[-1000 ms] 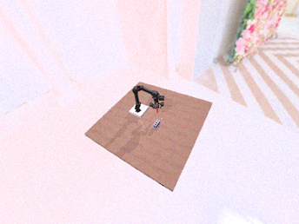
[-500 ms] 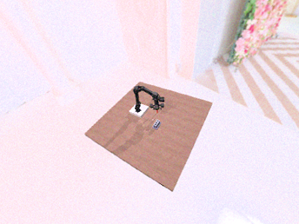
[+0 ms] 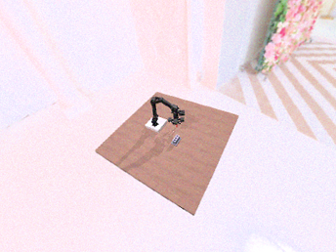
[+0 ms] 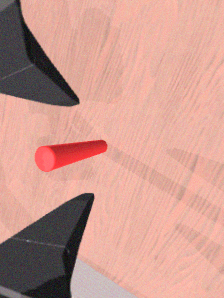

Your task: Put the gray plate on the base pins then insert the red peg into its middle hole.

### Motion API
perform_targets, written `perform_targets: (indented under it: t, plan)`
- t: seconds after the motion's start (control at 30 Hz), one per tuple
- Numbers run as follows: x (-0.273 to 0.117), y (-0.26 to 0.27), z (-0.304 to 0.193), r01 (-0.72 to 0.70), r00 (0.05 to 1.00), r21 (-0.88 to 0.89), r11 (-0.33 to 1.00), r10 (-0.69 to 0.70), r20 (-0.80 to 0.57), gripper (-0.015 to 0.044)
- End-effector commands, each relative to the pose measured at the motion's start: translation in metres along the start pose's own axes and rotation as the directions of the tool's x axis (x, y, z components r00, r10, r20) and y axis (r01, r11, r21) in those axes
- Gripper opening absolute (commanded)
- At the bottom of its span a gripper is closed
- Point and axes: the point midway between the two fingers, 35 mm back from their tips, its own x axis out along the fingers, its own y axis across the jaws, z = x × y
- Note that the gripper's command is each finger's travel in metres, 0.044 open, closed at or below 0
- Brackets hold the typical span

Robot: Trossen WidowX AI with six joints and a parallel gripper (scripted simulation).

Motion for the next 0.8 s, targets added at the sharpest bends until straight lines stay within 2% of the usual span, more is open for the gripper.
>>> perform_targets:
  t: [0.0,0.23,0.33,0.77]
  plan:
    - [0.001,0.0,-0.001,0.002,1.0,0.004,1.0,-0.002,-0.005,0.0204]
    - [0.001,0.0,-0.001,0.002,1.0,0.004,1.0,-0.002,-0.005,0.002]
    - [0.001,0.0,-0.001,0.002,1.0,0.004,1.0,-0.002,-0.005,0.0]
    - [-0.015,0.003,-0.001,0.002,1.0,0.004,1.0,-0.002,-0.005,0.0]
